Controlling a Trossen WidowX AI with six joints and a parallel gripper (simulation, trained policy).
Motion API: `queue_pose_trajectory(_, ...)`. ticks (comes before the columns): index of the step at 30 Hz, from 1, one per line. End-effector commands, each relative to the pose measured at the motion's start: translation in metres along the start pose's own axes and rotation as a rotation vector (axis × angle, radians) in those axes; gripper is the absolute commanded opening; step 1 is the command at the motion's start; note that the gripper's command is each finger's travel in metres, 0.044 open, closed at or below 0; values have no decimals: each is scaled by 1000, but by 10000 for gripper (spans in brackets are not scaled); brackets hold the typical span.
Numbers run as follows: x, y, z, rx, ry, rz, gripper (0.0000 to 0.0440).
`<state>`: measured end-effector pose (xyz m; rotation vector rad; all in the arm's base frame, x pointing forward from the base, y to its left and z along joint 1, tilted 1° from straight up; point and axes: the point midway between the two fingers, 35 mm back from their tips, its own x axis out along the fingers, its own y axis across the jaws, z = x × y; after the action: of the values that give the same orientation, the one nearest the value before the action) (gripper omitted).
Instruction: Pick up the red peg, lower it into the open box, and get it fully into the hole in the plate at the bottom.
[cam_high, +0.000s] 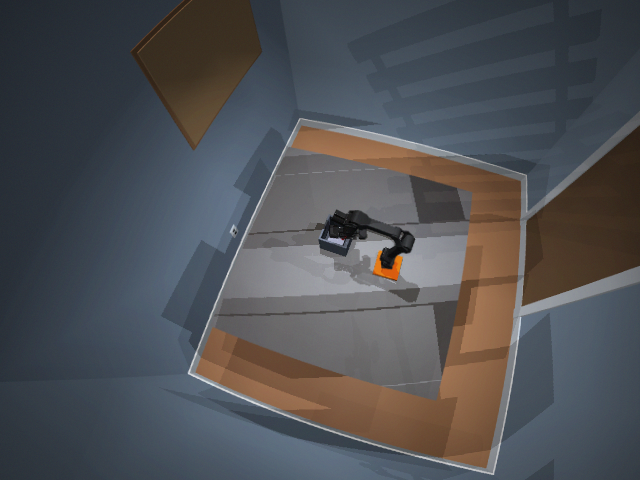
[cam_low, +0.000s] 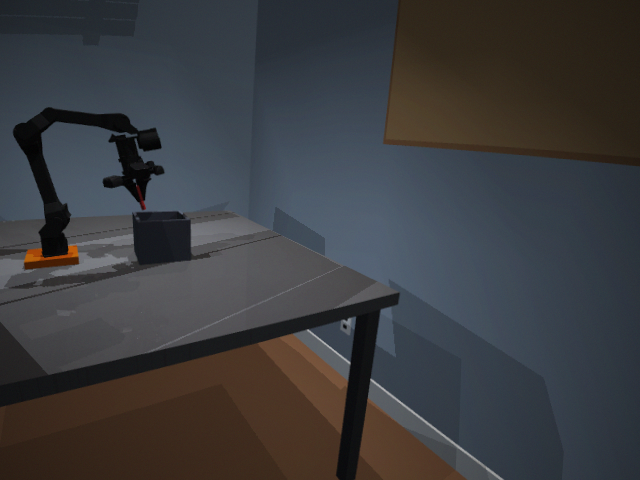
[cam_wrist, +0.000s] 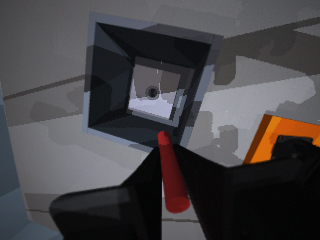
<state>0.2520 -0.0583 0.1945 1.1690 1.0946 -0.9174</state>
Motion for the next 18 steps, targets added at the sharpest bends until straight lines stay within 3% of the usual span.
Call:
queue_pose_trajectory(1, 6, 2, 11, 2, 2, -11, 0)
queue_pose_trajectory(18, 46, 1, 44, 4, 22, -53, 0)
